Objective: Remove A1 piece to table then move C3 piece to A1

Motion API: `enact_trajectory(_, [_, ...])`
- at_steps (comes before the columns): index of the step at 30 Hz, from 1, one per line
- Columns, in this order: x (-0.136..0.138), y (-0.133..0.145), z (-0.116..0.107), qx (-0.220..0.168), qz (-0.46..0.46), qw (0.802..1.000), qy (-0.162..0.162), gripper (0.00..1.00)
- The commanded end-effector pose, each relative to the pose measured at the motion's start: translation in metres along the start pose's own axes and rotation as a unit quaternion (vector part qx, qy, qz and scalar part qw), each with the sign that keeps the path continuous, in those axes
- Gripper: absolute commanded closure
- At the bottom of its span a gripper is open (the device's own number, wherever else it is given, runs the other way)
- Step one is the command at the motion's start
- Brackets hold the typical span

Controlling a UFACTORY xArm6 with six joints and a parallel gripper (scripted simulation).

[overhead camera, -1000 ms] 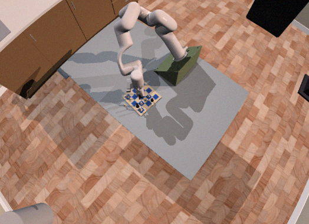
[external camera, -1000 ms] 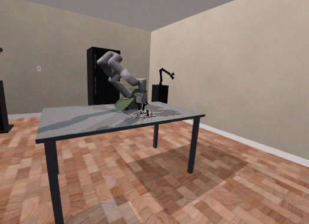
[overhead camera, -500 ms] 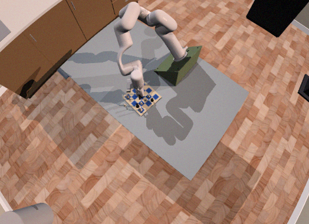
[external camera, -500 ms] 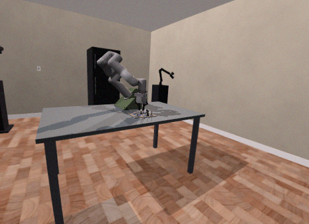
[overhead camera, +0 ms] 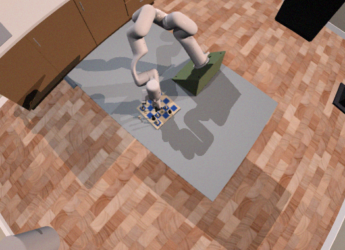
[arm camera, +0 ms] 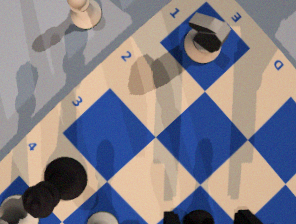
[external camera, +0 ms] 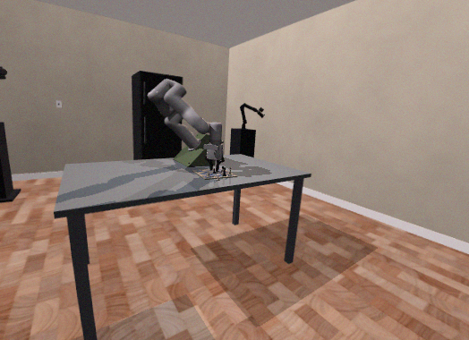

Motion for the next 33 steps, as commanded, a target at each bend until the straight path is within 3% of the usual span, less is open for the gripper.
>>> enact_trajectory(1, [-0.0012, -0.001, 0.0072, 0.001, 0.001, 1.0, -0.002, 0.65])
enact_trajectory(33, [-0.0012, -0.001, 0.0125, 0.001, 0.001, 1.0, -0.002, 0.65])
Point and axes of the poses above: the point where the finger pads meet when closed, its own z axis out along the fingers, its own x axis across the jaws, y = z × x, the point moved 2 cm from there along -z, back along the fingers, and after that the axes turned 1 degree about -z, right-handed, at the moved point
